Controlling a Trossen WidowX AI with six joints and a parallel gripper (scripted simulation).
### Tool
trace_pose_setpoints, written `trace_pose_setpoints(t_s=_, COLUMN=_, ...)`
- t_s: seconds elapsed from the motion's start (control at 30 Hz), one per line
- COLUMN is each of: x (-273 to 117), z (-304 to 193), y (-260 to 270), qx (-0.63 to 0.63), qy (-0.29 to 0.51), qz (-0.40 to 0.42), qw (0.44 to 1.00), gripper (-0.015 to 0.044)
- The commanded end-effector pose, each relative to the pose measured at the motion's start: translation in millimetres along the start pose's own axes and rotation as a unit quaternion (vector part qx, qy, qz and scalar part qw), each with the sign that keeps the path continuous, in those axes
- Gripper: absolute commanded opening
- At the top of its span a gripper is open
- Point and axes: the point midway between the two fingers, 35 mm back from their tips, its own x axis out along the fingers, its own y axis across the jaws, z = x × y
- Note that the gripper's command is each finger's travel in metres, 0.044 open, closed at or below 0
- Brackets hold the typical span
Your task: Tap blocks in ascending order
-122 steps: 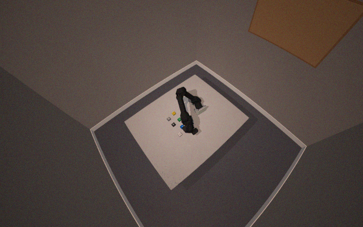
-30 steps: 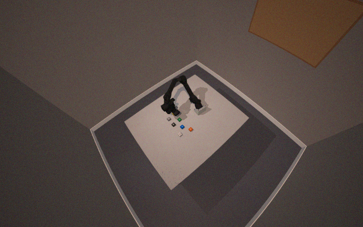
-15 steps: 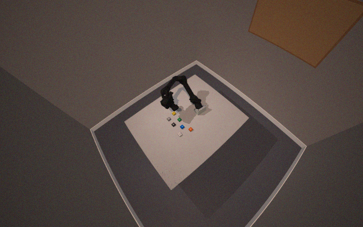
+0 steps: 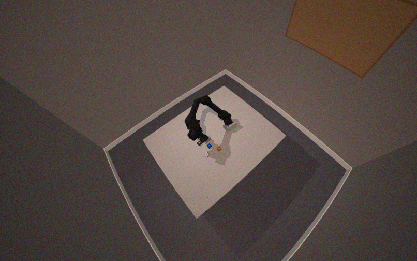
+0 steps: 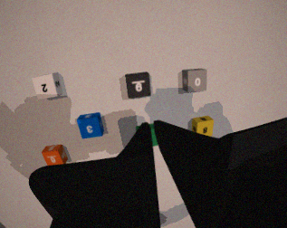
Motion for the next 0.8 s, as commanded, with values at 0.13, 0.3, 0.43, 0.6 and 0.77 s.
trace_pose_setpoints(t_s=0.13, x=7, z=6, y=2, qx=0.013, qy=-0.004, qz=0.006, qw=1.000, gripper=0.0020)
trace_pose_setpoints(t_s=0.3, x=70, z=7, y=2, qx=0.013, qy=-0.005, qz=0.005, qw=1.000, gripper=0.0020)
trace_pose_setpoints(t_s=0.43, x=78, z=6, y=2, qx=0.013, qy=-0.005, qz=0.004, qw=1.000, gripper=0.0020)
trace_pose_setpoints(t_s=0.6, x=84, z=6, y=2, qx=0.013, qy=-0.005, qz=0.004, qw=1.000, gripper=0.0020)
trace_pose_setpoints(t_s=0.77, x=92, z=6, y=2, qx=0.013, qy=-0.005, qz=0.004, qw=1.000, gripper=0.0020)
